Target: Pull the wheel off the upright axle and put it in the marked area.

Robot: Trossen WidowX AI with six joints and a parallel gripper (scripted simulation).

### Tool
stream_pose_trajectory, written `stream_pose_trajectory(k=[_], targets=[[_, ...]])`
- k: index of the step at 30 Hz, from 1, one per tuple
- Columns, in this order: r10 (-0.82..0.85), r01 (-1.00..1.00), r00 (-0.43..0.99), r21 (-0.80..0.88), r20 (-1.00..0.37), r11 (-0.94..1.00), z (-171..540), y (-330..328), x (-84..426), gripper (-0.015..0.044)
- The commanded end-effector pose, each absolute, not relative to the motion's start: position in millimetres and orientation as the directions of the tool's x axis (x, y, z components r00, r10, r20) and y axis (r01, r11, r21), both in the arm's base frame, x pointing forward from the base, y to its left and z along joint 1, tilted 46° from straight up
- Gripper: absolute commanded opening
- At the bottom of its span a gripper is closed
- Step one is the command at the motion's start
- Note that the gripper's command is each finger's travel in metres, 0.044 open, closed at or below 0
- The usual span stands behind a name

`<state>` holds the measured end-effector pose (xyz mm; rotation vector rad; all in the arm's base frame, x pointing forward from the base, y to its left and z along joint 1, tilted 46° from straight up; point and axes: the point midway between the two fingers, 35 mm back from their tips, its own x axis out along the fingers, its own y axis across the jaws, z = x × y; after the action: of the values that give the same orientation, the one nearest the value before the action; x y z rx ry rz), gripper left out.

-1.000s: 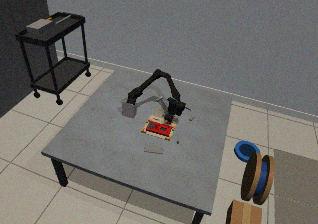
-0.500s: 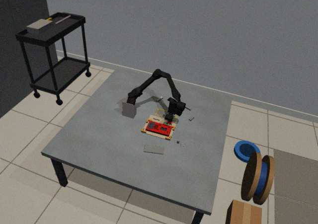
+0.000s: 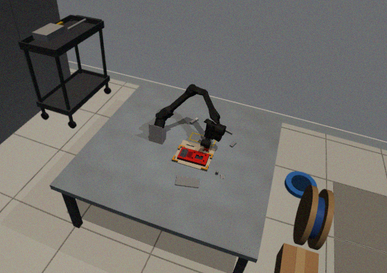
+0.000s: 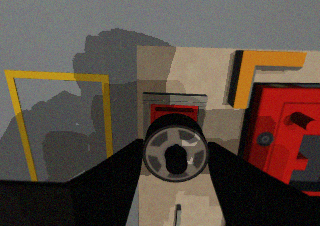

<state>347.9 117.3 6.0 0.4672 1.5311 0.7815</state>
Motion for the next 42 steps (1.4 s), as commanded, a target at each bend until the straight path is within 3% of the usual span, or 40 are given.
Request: stream_pose_trajectory(k=[1, 42], targets=[[0.703, -0.144, -0.112, 0.711, -0.703, 0.688, 12.0, 108.0, 350.0, 0.0], [0.704, -0.141, -0.11, 0.712, -0.702, 0.688, 21.3, 98.3, 351.3, 0.0]])
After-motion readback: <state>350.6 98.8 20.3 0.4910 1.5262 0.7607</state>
